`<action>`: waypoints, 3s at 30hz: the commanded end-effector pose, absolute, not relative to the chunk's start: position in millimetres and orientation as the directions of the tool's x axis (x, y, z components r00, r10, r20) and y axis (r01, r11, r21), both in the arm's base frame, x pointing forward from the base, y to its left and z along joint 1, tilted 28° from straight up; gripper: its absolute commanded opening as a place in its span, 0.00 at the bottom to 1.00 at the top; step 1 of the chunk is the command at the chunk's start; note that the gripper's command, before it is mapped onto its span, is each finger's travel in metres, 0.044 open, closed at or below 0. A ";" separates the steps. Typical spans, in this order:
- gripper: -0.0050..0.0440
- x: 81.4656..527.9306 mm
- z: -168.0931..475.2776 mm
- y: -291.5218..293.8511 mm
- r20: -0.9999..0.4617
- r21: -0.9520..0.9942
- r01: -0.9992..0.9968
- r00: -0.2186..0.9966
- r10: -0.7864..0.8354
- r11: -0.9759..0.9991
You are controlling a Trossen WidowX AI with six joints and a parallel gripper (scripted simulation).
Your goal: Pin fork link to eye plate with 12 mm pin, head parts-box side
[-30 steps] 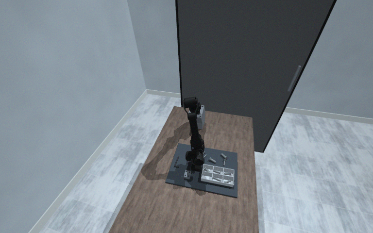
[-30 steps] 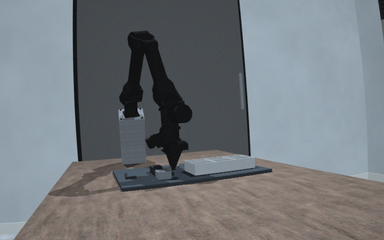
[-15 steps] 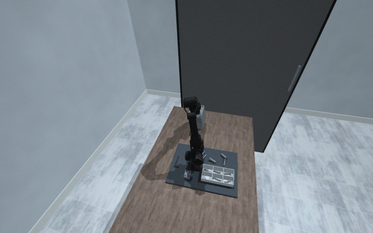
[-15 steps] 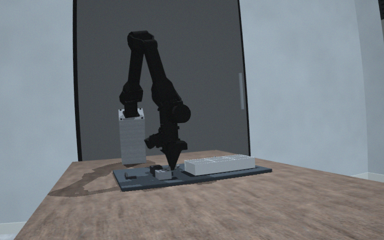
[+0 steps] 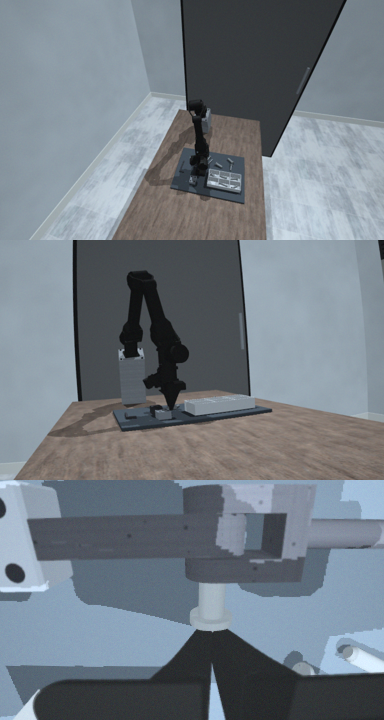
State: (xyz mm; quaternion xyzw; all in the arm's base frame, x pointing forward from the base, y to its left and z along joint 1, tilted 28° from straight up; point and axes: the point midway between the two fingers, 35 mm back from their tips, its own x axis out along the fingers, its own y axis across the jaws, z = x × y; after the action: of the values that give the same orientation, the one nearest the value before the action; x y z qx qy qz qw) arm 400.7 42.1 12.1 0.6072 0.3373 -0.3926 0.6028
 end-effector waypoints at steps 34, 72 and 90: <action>0.10 399.0 11.8 24.6 -0.884 0.466 0.883 0.462 -0.076 -0.051; 0.10 399.7 13.2 26.5 -0.884 0.466 0.883 0.462 -0.076 -0.051; 0.10 399.7 11.7 32.3 -0.884 0.466 0.883 0.462 -0.076 -0.051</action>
State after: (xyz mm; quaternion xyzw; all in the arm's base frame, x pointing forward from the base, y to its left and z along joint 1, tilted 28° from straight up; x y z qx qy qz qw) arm 399.4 31.9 12.4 0.6065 0.3352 -0.3956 0.6028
